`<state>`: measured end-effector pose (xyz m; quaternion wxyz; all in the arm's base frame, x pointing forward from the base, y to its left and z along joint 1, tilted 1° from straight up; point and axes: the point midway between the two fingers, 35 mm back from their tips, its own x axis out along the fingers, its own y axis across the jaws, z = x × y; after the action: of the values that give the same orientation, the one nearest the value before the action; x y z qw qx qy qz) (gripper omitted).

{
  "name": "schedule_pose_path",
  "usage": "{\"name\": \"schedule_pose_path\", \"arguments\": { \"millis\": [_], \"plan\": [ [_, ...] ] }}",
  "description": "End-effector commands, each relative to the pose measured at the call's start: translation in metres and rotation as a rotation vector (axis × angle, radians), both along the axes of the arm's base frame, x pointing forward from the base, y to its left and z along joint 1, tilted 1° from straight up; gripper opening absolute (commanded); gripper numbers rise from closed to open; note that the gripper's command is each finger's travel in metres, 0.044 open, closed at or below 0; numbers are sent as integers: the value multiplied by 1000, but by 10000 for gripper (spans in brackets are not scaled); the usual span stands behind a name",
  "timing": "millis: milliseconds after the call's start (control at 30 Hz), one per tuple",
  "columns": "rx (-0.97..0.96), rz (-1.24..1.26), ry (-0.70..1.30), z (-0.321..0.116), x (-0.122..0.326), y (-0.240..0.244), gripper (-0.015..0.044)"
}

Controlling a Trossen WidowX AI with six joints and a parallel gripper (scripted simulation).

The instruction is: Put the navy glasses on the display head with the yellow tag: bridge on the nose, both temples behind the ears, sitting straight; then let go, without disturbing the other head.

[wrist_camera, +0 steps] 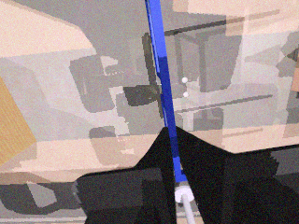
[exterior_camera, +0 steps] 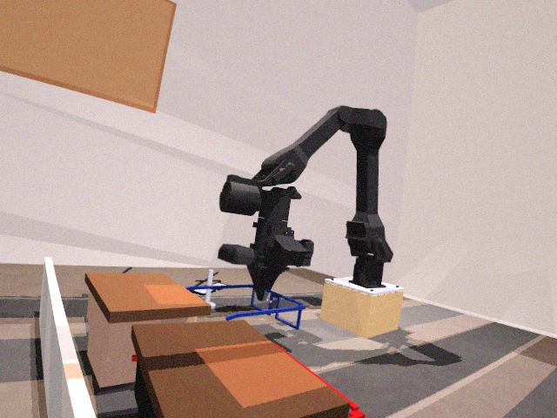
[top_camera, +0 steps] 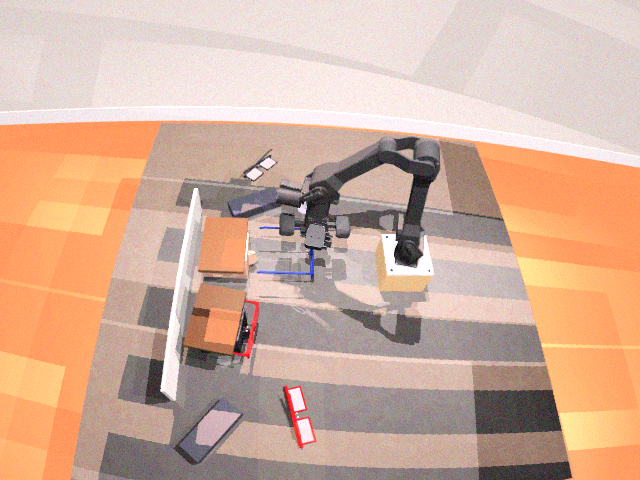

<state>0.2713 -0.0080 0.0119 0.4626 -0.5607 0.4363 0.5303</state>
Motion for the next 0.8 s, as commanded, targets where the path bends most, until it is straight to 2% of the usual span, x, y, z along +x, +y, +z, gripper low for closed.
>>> {"name": "schedule_pose_path", "arguments": {
  "millis": [0,767],
  "plan": [
    [7,-3,-17,2,8,2,0],
    [-9,-3,-8,4,38,8,0]
  ]
}}
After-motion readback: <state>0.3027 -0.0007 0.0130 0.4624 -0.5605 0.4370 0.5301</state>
